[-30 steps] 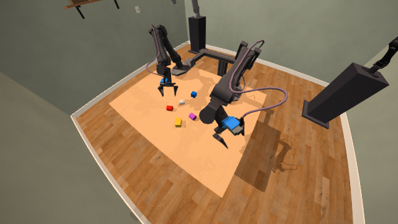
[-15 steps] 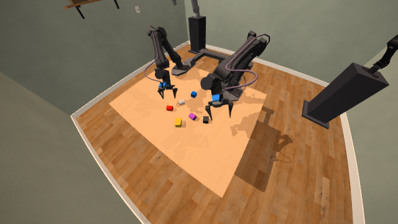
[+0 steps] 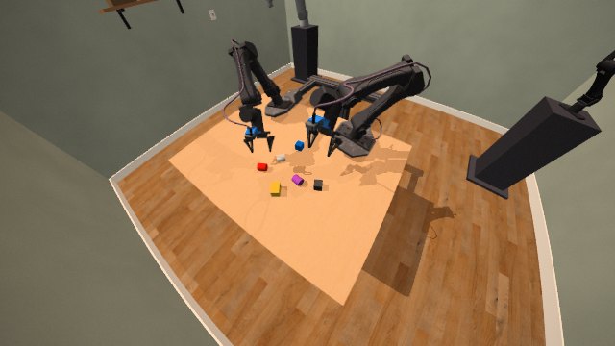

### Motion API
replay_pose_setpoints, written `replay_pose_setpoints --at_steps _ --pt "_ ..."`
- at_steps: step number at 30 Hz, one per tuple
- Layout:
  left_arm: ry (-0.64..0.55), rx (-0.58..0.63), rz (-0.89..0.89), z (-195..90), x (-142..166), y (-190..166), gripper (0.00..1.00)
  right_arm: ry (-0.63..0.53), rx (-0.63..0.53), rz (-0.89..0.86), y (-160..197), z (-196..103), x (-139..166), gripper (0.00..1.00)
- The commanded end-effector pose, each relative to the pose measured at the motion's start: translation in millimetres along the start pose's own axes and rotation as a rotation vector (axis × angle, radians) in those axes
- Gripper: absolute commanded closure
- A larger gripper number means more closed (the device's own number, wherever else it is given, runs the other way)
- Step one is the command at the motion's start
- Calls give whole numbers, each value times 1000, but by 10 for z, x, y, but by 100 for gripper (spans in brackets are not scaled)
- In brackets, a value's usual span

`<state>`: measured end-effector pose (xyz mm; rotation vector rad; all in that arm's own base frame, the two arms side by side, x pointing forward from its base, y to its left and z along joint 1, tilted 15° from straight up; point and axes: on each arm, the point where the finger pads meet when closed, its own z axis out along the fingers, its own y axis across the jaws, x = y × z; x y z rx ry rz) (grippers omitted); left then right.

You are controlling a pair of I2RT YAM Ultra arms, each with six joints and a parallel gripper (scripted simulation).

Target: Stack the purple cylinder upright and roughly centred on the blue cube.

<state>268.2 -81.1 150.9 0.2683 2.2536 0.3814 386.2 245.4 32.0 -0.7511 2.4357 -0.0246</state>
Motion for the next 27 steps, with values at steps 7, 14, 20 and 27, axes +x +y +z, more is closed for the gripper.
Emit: replay_pose_setpoints --at_steps 7,14,20,27 --pt "9 331 295 -414 376 -985 0 -36 -17 11 28 -75 -179 0" --pt "-39 591 509 -796 510 -1756 0 -36 -17 11 28 -75 -179 0" --pt "-38 639 564 -860 581 -1918 0 -36 -17 11 28 -75 -179 0" --pt "-22 635 592 -858 642 -1959 0 -36 -17 11 28 -75 -179 0"
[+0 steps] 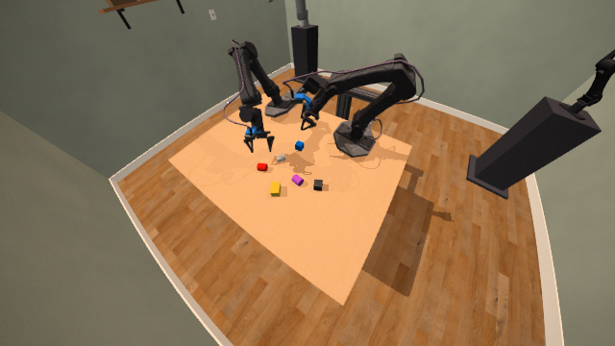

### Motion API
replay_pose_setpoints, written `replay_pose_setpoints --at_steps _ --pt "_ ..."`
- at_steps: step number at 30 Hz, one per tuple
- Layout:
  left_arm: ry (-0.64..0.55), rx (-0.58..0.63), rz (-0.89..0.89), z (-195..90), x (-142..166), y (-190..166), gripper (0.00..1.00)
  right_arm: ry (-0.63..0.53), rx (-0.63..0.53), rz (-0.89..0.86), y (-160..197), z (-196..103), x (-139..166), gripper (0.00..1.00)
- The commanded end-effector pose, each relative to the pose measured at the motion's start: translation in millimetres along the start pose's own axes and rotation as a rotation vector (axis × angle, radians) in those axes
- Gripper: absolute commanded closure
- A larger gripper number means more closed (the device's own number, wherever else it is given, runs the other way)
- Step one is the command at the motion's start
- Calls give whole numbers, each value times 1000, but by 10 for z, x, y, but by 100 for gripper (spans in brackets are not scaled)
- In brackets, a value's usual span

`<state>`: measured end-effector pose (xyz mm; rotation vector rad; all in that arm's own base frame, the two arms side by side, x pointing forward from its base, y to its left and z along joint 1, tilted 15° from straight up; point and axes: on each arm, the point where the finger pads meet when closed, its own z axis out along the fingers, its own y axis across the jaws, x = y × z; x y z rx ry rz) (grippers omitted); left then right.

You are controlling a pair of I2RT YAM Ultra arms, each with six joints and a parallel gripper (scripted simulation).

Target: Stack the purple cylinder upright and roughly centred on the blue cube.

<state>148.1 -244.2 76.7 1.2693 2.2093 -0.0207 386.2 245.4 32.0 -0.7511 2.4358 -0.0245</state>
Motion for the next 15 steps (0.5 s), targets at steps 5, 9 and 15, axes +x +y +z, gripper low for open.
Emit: replay_pose_setpoints --at_steps 5,9,15 --pt "-36 15 4 -60 -181 -46 0 -37 -16 11 28 -75 -180 0" --pt "-21 10 15 -58 -143 -36 0 -37 -16 11 28 -75 -180 0" --pt "1 -93 -101 -128 33 362 0 -37 -16 11 28 -75 -180 0"
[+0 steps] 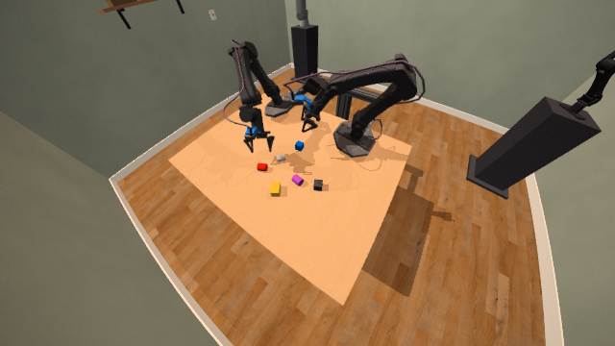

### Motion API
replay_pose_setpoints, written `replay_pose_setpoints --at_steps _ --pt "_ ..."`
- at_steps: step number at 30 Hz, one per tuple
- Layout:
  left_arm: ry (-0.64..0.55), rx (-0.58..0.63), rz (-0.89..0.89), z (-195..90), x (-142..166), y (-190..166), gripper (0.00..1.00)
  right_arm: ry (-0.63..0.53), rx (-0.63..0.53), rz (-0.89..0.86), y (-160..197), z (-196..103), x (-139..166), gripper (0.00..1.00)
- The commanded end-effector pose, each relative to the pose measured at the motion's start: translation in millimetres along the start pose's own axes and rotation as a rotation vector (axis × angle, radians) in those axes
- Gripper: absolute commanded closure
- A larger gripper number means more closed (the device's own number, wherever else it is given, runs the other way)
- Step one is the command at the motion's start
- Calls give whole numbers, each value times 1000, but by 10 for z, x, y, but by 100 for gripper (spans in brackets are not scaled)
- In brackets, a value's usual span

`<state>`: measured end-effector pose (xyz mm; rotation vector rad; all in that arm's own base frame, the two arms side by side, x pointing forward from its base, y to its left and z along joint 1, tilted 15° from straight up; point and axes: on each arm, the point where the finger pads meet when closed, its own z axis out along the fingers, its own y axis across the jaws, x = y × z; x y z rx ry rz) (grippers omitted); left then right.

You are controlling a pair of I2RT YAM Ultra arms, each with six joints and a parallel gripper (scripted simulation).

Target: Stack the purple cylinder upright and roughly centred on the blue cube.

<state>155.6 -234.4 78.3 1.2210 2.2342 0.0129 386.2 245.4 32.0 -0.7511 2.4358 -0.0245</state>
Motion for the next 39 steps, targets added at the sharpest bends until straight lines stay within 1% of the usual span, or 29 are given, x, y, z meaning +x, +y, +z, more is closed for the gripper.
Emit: replay_pose_setpoints --at_steps 1,8,10,15,20,25,28,31,38,39 --pt "-7 -86 -100 -121 49 368 0 -37 -16 11 28 -75 -180 0" --pt "-37 -232 -332 -246 184 1174 0 -37 -16 11 28 -75 -180 0" --pt "-37 -232 -332 -246 184 1174 0 -37 -16 11 28 -75 -180 0" --pt "-78 -334 -495 -373 195 1715 0 -37 -16 11 28 -75 -180 0" --pt "-58 -423 -613 -405 332 2124 0 -37 -16 11 28 -75 -180 0" --pt "-50 -474 -679 -443 415 2354 0 -37 -16 11 28 -75 -180 0" --pt "-46 -478 -685 -446 428 2372 0 -37 -16 11 28 -75 -180 0" --pt "-18 -480 -691 -443 495 2374 0 -37 -16 11 28 -75 -180 0" --pt "-18 -483 -691 -447 492 2374 0 -37 -16 11 28 -75 -180 0" --pt "-48 -488 -692 -455 431 2409 0 -37 -16 11 28 -75 -180 0"
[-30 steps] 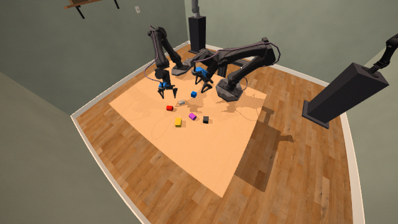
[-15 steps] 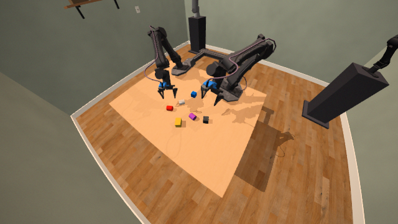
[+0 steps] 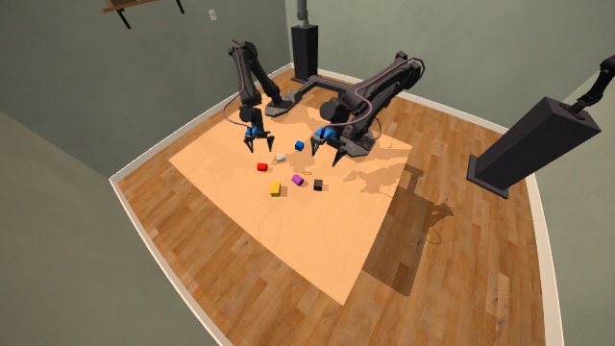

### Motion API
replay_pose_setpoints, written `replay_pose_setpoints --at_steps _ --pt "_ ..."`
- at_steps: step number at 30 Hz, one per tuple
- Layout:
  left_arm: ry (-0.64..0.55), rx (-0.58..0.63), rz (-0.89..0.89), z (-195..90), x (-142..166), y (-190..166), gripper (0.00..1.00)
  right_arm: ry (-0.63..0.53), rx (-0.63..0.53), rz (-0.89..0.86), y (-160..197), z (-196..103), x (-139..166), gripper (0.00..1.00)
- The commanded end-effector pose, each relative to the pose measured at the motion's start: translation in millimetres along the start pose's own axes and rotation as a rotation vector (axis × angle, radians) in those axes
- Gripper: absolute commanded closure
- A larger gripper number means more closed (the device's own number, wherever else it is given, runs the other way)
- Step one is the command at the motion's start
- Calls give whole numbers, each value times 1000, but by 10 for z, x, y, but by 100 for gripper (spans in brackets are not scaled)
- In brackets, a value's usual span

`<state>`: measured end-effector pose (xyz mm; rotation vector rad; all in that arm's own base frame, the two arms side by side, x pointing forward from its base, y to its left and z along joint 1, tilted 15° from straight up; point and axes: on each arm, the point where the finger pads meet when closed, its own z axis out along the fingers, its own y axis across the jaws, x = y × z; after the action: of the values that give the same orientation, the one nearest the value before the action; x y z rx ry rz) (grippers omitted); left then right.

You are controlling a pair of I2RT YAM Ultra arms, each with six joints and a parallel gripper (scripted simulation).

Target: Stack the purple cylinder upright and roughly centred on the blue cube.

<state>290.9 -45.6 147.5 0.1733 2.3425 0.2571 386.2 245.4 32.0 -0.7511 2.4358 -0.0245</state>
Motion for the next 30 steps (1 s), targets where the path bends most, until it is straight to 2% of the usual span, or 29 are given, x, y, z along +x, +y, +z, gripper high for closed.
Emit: replay_pose_setpoints --at_steps 1,6,13,20,30 --pt "-44 16 -7 -16 -165 -28 0 -37 -16 11 28 -75 -180 0" --pt "-94 45 5 38 -277 -149 0 -37 -16 11 28 -75 -180 0" --pt "-87 121 113 475 -145 -623 0 -37 -16 11 28 -75 -180 0" --pt "-53 160 184 750 -7 -895 0 -37 -16 11 28 -75 -180 0" --pt "-21 160 200 832 62 -951 0 -37 -16 11 28 -75 -180 0"
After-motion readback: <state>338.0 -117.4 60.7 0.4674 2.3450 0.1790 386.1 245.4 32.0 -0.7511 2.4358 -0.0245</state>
